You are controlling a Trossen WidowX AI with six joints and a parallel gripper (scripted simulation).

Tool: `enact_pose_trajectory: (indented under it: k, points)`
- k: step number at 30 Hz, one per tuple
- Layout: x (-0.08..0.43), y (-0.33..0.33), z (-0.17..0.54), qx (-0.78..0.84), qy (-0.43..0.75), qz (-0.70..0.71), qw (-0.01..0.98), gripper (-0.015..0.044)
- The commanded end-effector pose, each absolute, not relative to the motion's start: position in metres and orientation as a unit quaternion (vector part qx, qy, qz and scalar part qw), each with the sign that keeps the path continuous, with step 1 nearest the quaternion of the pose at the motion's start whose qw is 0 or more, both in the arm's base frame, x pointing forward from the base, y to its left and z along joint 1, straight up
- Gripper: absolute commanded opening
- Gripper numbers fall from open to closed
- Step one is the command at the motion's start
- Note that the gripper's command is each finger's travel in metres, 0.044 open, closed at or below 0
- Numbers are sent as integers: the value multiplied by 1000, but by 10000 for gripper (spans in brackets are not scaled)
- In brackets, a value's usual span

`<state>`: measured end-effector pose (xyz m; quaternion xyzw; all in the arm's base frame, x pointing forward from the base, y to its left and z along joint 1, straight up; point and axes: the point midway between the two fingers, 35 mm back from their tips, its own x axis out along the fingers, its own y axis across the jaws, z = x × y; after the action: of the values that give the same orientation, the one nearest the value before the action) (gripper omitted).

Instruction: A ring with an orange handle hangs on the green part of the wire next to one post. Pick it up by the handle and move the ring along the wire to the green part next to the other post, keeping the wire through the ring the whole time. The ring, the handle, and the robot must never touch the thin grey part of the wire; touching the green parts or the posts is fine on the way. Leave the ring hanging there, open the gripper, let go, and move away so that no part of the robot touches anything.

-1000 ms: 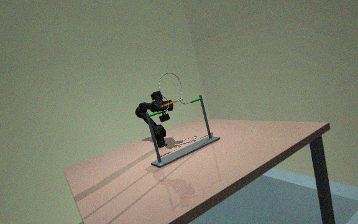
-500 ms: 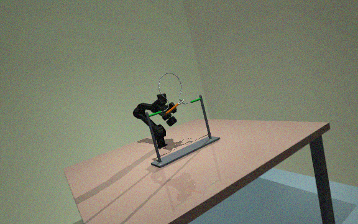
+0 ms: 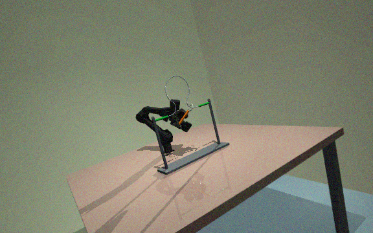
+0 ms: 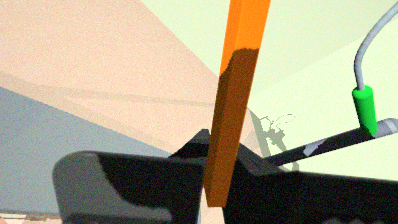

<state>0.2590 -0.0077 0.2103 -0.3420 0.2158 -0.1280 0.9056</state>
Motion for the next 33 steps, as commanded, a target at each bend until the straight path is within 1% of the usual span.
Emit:
enact_pose_trajectory:
  k: [1,18,33]
  points:
    - [259,2,205,-303,221,-122,919,-150]
    - [257,55,182,-127,246,-74,958,-150]
    - [256,90,178,-40,254,-49,965,-150]
